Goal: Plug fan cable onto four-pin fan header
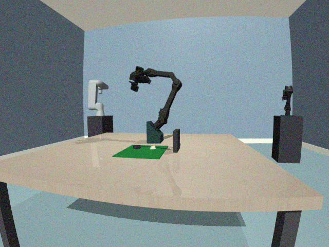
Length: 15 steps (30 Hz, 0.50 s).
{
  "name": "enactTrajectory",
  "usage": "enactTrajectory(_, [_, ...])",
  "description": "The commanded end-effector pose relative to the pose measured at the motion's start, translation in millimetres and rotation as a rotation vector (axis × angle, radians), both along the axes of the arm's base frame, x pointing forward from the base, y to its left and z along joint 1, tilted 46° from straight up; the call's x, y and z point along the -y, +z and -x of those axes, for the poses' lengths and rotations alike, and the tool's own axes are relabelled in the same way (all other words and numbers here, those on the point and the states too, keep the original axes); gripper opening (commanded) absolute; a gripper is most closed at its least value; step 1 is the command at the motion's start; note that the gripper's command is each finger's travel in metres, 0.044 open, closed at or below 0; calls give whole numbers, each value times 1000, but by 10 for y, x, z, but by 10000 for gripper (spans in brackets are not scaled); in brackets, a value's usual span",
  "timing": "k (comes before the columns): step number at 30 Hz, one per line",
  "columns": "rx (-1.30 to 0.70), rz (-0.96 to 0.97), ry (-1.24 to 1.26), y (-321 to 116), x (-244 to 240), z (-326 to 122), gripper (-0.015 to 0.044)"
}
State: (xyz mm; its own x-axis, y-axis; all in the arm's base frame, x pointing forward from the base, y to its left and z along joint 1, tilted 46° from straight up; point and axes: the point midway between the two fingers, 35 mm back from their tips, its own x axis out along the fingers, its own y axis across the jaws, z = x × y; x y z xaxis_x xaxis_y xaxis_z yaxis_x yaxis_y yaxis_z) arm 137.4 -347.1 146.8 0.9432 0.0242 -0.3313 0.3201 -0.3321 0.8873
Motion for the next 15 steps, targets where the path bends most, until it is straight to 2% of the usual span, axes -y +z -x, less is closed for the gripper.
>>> enactTrajectory(1, [-82,-128,177,-346,-321,-550,210])
enactTrajectory(8, [-265,-297,487,-855,-1111,-1312,210])
enactTrajectory(15, [-511,-411,798,-1331,-2122,-1719,210])
